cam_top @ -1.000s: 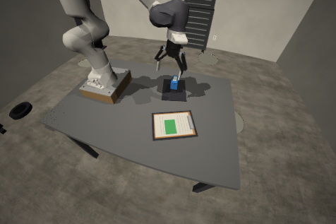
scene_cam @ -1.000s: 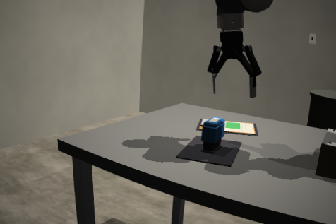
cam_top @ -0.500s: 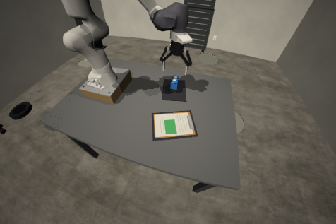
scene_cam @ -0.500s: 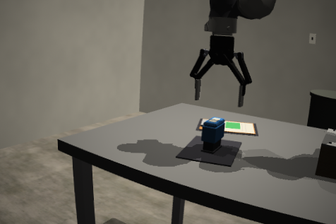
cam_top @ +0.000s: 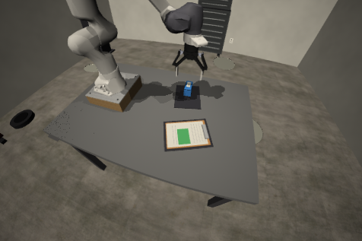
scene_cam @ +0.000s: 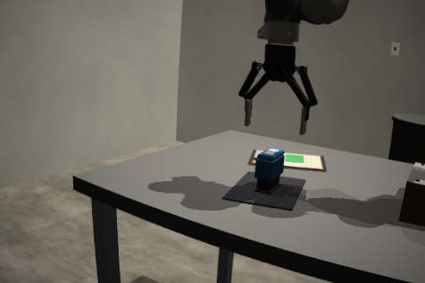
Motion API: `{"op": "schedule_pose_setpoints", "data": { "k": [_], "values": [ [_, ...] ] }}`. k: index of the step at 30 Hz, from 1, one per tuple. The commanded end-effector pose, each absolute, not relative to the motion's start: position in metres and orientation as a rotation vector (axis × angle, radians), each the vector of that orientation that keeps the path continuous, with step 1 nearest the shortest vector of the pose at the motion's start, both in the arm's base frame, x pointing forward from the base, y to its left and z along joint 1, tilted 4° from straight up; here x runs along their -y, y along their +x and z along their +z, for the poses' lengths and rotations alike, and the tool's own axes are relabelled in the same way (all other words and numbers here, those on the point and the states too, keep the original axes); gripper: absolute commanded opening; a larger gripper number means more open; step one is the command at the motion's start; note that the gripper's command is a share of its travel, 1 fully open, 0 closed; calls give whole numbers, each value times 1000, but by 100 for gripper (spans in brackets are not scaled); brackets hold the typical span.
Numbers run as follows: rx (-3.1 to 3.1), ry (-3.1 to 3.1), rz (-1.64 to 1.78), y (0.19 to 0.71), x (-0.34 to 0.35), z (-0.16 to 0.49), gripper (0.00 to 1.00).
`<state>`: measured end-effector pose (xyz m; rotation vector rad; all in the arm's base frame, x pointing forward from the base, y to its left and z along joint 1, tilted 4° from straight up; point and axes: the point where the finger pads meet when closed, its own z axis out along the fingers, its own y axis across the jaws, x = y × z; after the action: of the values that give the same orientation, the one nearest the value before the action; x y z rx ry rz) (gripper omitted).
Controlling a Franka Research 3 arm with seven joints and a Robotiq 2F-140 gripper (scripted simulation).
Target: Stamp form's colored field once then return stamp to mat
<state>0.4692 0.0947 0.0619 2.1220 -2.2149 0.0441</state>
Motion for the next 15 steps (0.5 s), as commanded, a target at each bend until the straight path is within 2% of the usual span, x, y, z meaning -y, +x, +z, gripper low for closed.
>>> {"op": "schedule_pose_setpoints", "data": {
  "k": [1, 12, 15],
  "values": [
    [2203, 2138, 46, 471, -95, 62, 100],
    [2203, 2138, 46, 471, -95, 62, 100],
    [2203, 2136, 48, 472, -96, 82, 100]
  ]
}}
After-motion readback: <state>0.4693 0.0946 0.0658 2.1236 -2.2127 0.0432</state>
